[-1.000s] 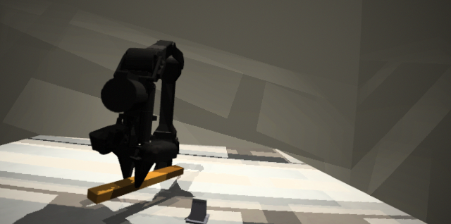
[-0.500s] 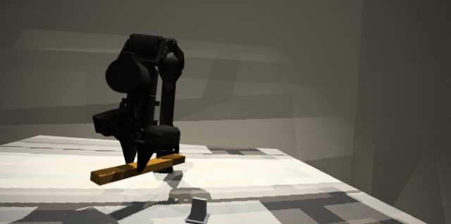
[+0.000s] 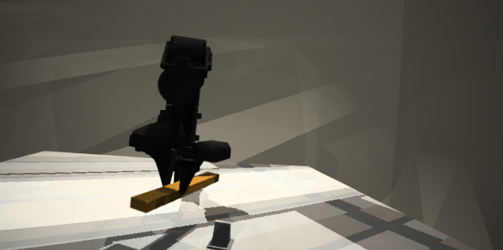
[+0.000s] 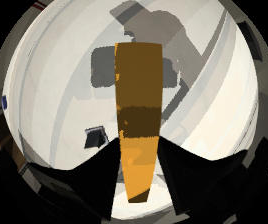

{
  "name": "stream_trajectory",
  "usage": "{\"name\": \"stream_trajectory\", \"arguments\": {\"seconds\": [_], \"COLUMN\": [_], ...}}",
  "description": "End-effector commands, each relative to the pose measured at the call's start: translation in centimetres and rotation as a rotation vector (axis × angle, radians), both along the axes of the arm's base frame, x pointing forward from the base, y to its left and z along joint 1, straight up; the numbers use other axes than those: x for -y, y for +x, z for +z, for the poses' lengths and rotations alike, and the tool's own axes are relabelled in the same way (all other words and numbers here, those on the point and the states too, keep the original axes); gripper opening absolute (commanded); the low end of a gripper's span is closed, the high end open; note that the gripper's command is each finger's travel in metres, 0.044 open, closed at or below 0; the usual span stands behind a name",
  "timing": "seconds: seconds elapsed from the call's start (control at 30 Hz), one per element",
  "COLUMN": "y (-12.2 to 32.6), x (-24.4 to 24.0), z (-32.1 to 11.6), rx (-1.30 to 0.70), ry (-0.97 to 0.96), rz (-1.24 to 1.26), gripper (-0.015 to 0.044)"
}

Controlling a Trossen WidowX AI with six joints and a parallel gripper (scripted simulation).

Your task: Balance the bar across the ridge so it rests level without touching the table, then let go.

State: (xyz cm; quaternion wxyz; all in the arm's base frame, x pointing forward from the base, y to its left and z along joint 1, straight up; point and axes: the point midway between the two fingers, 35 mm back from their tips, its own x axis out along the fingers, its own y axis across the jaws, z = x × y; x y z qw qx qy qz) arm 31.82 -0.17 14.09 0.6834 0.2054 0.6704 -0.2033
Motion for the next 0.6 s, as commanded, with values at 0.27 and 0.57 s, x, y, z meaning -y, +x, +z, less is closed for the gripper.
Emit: {"name": "stream_trajectory", "arguments": {"seconds": [0.27,0.57], "y": [1.5,2.2], "x": [-4.5,-7.9], "z": [0.3,0.4], "rx": [0.008,0.009], "ry": [0.003,0.003], "rz": [0.146,0.236], "gripper": [0.0000,0.0000]}}
